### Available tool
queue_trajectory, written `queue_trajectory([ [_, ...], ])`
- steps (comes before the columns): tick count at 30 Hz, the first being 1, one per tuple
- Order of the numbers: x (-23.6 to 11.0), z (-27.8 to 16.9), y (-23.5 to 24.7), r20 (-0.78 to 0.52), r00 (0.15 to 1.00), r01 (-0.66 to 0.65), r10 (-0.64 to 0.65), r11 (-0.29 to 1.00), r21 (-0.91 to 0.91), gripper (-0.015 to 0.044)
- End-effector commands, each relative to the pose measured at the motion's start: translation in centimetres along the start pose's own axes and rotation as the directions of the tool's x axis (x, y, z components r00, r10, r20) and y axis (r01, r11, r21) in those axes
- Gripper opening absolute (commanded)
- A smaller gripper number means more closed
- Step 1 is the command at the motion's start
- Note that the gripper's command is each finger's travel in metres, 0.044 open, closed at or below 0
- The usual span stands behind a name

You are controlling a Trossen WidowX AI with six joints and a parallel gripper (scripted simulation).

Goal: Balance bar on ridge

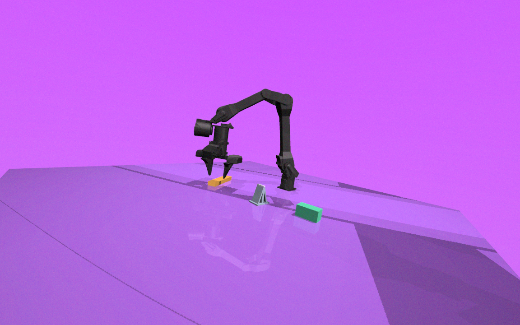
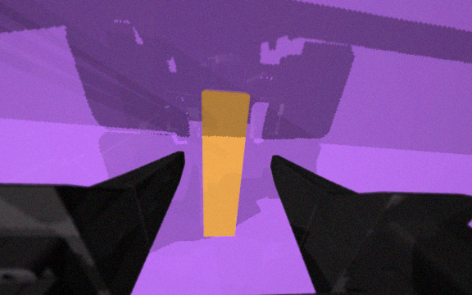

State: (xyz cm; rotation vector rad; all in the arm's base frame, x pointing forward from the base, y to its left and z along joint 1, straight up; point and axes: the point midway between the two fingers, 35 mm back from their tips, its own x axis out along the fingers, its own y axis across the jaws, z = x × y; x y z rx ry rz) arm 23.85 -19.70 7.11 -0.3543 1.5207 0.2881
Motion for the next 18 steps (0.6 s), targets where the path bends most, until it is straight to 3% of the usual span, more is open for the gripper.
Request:
queue_trajectory([
  [1,1.1,0.0,0.3,-0.002,1.000,-0.017,0.017,1.000,0.003,0.0315],
  [18,2.2,-0.1,0.4,-0.002,1.000,-0.017,0.017,1.000,0.003,0.0315],
])
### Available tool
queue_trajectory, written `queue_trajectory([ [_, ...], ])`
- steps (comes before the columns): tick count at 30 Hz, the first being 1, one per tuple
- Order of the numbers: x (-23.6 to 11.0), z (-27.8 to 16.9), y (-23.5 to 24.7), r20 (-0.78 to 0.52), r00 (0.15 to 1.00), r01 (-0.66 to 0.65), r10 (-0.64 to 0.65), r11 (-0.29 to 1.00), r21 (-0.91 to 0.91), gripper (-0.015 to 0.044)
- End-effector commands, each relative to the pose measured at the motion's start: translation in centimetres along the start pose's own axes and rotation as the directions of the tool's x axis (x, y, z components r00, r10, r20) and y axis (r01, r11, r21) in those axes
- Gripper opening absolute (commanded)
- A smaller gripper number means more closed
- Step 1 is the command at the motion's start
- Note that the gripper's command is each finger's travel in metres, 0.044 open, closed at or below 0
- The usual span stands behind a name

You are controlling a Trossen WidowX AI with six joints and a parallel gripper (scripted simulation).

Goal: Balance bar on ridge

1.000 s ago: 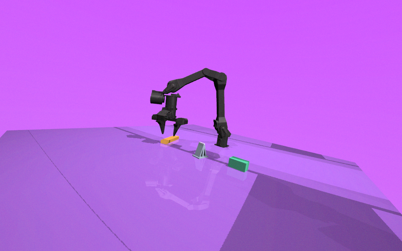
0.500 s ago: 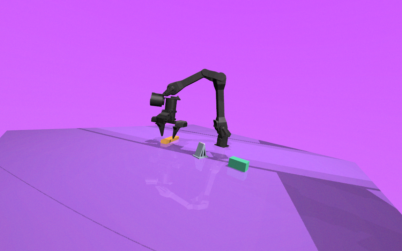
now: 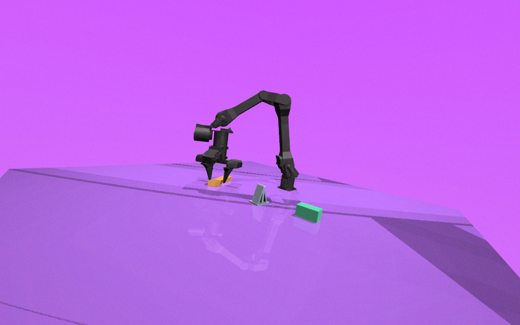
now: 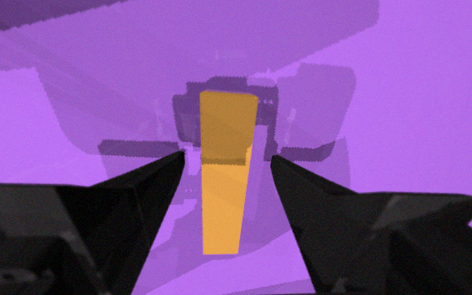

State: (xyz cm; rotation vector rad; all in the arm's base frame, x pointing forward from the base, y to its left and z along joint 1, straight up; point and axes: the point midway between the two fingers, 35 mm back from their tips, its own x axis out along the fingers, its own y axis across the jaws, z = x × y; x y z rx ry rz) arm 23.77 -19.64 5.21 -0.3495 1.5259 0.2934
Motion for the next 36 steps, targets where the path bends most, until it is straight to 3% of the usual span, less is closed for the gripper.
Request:
queue_trajectory([
  [1,0.3,0.0,0.2,0.002,1.000,-0.010,0.010,1.000,0.003,0.0315],
  [10,0.3,0.0,0.2,0.002,1.000,-0.010,0.010,1.000,0.003,0.0315],
  [16,0.1,0.0,0.1,-0.002,1.000,-0.004,0.004,1.000,0.000,0.0158],
  [25,0.1,0.0,0.1,-0.002,1.000,-0.004,0.004,1.000,0.000,0.0097],
  [29,-0.5,0.0,0.0,-0.002,1.000,-0.004,0.004,1.000,0.000,0.0000],
  [36,-2.2,0.2,-0.3,-0.001,1.000,-0.005,0.005,1.000,0.001,0.0000],
])
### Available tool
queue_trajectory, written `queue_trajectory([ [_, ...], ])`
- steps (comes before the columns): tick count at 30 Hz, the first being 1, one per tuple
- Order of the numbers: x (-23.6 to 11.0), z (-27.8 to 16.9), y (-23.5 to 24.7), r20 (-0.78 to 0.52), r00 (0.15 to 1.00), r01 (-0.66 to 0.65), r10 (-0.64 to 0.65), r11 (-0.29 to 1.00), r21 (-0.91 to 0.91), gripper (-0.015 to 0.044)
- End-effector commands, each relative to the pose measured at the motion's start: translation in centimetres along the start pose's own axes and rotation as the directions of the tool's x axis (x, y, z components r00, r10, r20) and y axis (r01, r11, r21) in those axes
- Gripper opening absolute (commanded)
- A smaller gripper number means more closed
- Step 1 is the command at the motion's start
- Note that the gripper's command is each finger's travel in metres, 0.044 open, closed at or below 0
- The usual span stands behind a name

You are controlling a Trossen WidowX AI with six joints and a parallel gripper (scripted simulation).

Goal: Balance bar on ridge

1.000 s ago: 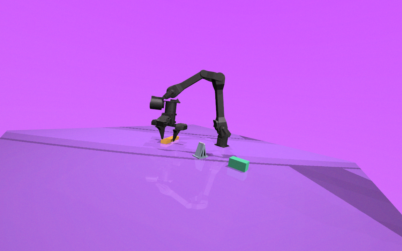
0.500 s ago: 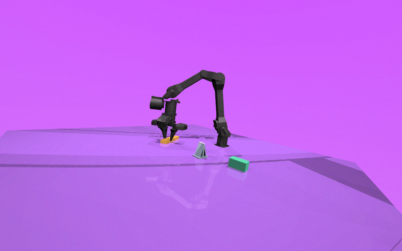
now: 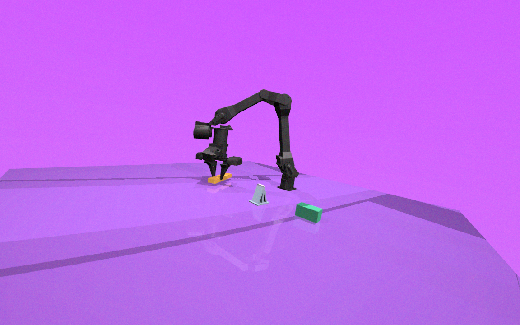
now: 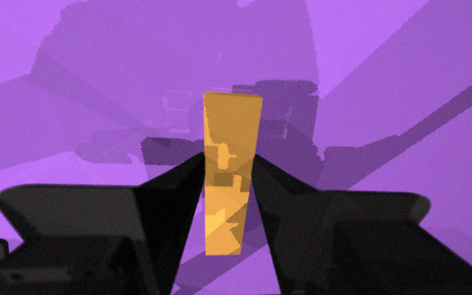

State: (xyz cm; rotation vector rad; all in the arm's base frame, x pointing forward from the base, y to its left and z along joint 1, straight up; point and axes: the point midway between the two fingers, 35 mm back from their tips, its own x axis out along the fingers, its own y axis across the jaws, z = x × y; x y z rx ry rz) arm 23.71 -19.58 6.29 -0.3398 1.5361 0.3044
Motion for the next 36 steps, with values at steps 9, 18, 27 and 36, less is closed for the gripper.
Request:
queue_trajectory([
  [9,-3.4,0.2,-0.4,0.007,1.000,0.009,-0.009,1.000,0.002,0.0000],
  [18,-5.7,0.2,-0.3,0.008,1.000,0.008,-0.008,1.000,0.002,0.0000],
  [27,-8.0,0.1,-0.1,0.009,1.000,0.006,-0.006,1.000,0.003,0.0000],
  [36,-9.6,0.0,0.2,0.009,1.000,0.005,-0.005,1.000,0.005,0.0000],
])
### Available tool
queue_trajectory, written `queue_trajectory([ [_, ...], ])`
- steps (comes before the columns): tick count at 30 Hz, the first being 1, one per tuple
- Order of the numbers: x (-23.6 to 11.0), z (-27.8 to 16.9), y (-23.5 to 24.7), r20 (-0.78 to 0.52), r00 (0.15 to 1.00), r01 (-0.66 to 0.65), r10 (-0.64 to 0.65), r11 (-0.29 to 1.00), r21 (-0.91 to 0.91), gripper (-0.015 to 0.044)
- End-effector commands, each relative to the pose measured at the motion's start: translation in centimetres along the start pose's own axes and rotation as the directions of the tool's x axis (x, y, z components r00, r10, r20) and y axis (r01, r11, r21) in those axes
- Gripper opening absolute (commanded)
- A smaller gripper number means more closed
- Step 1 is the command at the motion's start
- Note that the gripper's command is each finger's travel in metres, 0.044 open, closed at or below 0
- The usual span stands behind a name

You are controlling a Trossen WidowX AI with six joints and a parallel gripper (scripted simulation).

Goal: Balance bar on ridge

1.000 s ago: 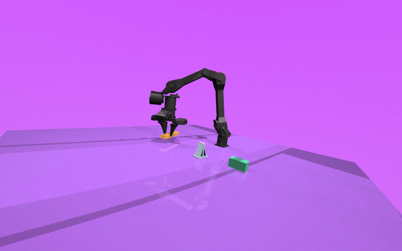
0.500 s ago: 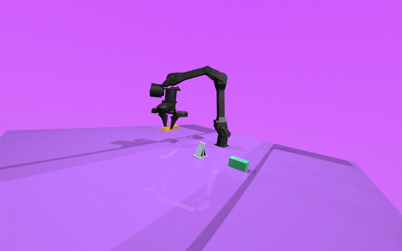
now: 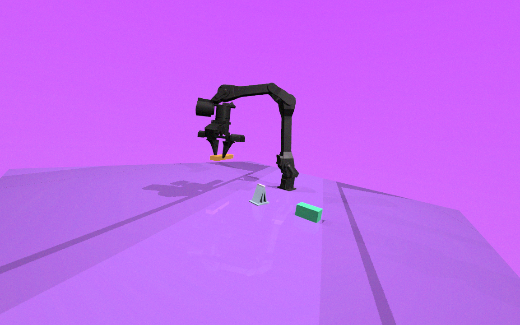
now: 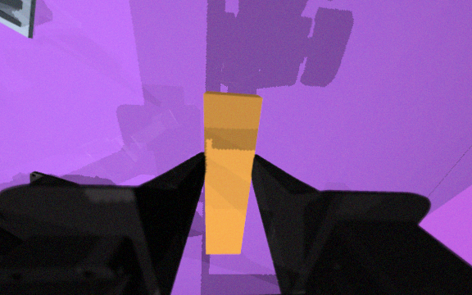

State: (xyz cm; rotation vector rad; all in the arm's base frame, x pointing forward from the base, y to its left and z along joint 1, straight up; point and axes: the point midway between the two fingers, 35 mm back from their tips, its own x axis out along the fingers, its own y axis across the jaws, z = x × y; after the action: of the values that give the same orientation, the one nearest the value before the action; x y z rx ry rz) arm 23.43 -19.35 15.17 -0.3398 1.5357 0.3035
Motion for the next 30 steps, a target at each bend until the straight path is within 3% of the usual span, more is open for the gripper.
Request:
queue_trajectory([
  [1,-0.7,0.3,0.2,0.009,1.000,0.004,-0.004,1.000,0.008,0.0000],
  [30,-1.0,8.5,8.1,0.018,1.000,-0.008,0.004,0.975,0.224,0.0000],
])
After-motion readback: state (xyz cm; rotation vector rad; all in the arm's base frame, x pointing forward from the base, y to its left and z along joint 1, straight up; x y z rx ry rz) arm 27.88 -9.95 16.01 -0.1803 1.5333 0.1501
